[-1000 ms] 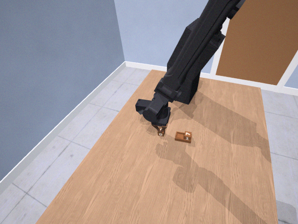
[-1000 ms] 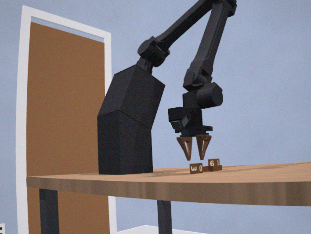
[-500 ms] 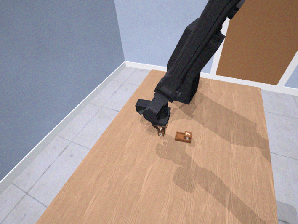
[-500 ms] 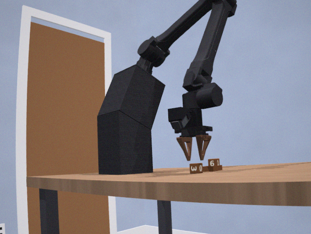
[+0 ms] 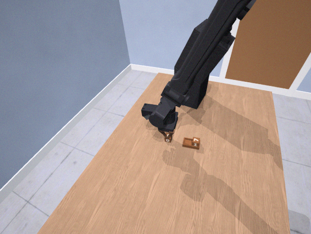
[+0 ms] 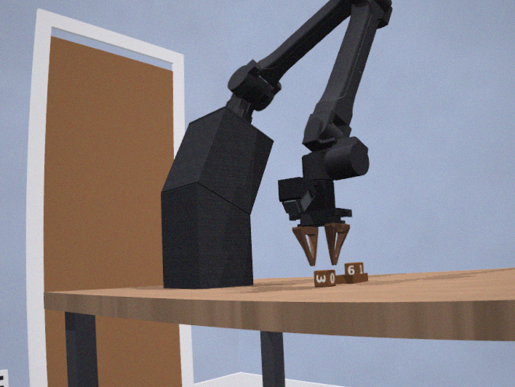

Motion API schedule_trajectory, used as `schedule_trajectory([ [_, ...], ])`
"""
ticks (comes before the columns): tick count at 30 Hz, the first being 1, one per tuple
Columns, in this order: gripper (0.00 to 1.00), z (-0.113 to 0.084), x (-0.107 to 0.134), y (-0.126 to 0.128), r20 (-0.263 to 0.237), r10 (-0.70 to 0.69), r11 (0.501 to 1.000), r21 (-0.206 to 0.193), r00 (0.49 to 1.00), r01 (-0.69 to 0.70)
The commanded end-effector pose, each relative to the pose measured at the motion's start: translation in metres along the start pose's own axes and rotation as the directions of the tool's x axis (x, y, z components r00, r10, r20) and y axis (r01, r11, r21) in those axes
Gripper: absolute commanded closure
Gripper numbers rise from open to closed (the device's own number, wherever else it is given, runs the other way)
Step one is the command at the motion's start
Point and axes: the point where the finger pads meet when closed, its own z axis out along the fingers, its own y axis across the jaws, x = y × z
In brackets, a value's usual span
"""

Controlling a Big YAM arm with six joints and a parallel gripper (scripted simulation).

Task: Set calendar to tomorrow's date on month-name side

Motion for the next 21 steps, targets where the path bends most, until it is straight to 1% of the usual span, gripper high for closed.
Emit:
schedule_trajectory([
  [1, 0.55, -0.0002, 0.0029, 0.0081, 0.006, -0.012, 1.000, -0.018, 1.000, 0.012],
  [13, 0.55, -0.0002, 0.0030, 0.0083, 0.006, -0.012, 1.000, -0.018, 1.000, 0.013],
  [21, 0.55, -0.0013, 0.0029, 0.0145, 0.008, -0.016, 1.000, -0.027, 1.000, 0.016],
])
